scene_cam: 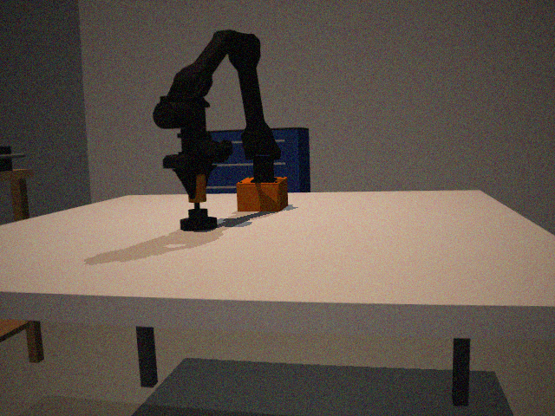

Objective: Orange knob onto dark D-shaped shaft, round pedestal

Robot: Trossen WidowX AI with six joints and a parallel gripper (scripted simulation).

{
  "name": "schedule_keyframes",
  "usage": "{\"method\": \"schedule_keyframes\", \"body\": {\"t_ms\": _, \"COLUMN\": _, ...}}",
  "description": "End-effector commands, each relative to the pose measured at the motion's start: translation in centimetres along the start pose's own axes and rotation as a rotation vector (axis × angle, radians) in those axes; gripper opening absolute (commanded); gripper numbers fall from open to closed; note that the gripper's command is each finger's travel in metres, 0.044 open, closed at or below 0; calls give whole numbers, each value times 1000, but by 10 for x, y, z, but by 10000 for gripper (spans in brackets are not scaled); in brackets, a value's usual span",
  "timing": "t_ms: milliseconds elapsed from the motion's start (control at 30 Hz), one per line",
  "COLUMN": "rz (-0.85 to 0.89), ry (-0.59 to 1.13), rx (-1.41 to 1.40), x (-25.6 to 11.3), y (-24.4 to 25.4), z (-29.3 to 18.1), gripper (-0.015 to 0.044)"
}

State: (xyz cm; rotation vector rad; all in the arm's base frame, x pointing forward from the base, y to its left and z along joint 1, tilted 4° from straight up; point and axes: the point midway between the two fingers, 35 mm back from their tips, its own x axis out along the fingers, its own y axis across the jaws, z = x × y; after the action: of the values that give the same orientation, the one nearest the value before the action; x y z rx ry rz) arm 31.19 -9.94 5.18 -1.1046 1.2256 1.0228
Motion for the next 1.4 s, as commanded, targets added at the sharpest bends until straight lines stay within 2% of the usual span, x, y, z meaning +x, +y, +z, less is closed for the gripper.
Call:
{"method": "schedule_keyframes", "body": {"t_ms": 0, "rz": -13, "ry": -2, "rx": 292, "x": -2, "y": -5, "z": 0, "gripper": 0}}
{"method": "schedule_keyframes", "body": {"t_ms": 700, "rz": -9, "ry": -11, "rx": 1709, "x": -5, "y": -1, "z": 0, "gripper": 0}}
{"method": "schedule_keyframes", "body": {"t_ms": 1367, "rz": -9, "ry": -11, "rx": 1720, "x": 0, "y": 0, "z": 0, "gripper": 0}}
